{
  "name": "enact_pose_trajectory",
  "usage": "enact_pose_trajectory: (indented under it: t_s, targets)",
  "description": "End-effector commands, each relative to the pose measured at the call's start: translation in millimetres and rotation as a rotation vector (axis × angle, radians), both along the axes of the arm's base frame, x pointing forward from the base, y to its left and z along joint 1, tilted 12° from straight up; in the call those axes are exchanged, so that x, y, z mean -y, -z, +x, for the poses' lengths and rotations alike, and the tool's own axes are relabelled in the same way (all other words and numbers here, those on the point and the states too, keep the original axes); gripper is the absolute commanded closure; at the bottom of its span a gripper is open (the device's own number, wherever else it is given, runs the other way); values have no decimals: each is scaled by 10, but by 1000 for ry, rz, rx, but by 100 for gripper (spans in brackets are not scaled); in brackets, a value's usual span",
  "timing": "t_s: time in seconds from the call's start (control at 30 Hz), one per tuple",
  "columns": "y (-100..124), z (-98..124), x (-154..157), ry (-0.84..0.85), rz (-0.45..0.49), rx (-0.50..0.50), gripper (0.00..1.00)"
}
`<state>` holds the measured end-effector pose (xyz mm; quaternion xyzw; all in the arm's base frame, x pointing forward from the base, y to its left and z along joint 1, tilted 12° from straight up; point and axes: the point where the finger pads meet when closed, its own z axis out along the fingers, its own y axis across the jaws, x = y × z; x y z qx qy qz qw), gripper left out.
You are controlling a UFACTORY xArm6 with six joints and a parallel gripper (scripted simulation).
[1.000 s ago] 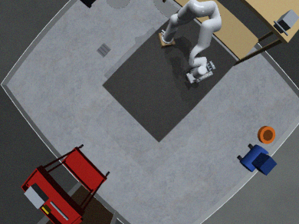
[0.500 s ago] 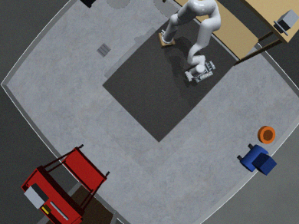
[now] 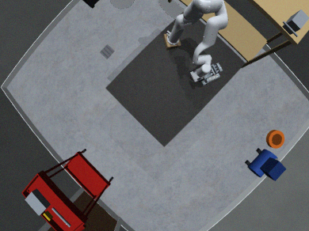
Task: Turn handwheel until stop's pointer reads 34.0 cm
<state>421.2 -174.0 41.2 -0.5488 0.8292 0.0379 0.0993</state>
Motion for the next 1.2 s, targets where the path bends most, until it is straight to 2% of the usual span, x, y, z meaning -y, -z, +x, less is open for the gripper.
enact_pose_trajectory:
  t_s: [0.0, 0.53, 1.17]
  targets:
    - [-45, -41, -7, 0, -1, 2, 94]
    - [-213, -135, -8, 0, -1, 2, 94]
    - [-381, -120, 36, 0, -1, 2, 94]
